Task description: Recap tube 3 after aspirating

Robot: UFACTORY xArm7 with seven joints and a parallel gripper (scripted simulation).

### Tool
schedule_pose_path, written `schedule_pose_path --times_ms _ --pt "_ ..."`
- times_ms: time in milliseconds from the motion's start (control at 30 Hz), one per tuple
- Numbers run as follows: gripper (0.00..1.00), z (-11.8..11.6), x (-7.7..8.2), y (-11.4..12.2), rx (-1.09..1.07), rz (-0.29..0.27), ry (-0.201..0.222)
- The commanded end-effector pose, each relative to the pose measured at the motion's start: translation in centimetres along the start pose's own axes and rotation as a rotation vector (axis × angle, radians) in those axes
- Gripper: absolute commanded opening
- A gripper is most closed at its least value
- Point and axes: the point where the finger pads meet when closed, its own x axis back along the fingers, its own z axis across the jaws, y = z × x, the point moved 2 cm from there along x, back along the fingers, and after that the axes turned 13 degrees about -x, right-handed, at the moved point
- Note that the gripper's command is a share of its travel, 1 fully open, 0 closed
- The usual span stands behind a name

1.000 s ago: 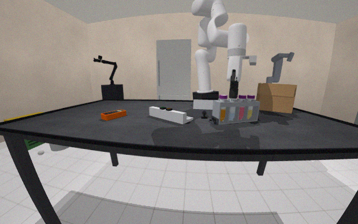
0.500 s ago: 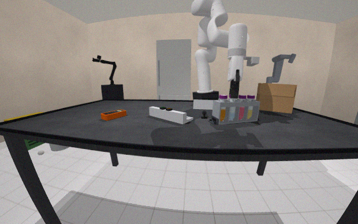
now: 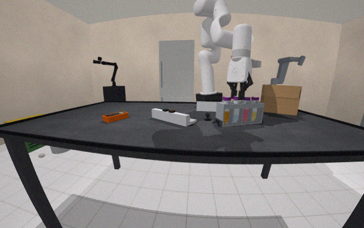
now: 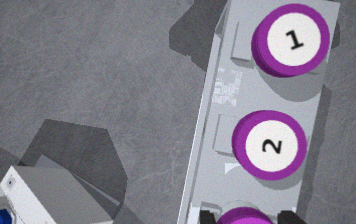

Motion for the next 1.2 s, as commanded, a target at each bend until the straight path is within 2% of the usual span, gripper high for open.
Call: schedule_pose_path --times_ms 0,267,533,567,900,967,1033,1167 --pt "0.0 0.2 0.13 0.11 0.167 0.028 -0.002" --pt "0.0 0.2 0.15 0.11 0.567 0.028 0.004" --pt "0.0 0.2 0.15 0.11 0.588 0.028 0.004" --pt "0.46 0.2 0.15 0.11 0.588 0.028 0.004" --pt "0.46 0.21 0.15 0.11 0.588 0.028 0.004" --pt "0.46 0.21 0.14 0.11 0.421 0.028 0.001" --pt "0.46 0.21 0.14 0.11 0.421 0.028 0.001" --pt "0.46 0.21 0.13 0.11 0.108 0.029 -0.003"
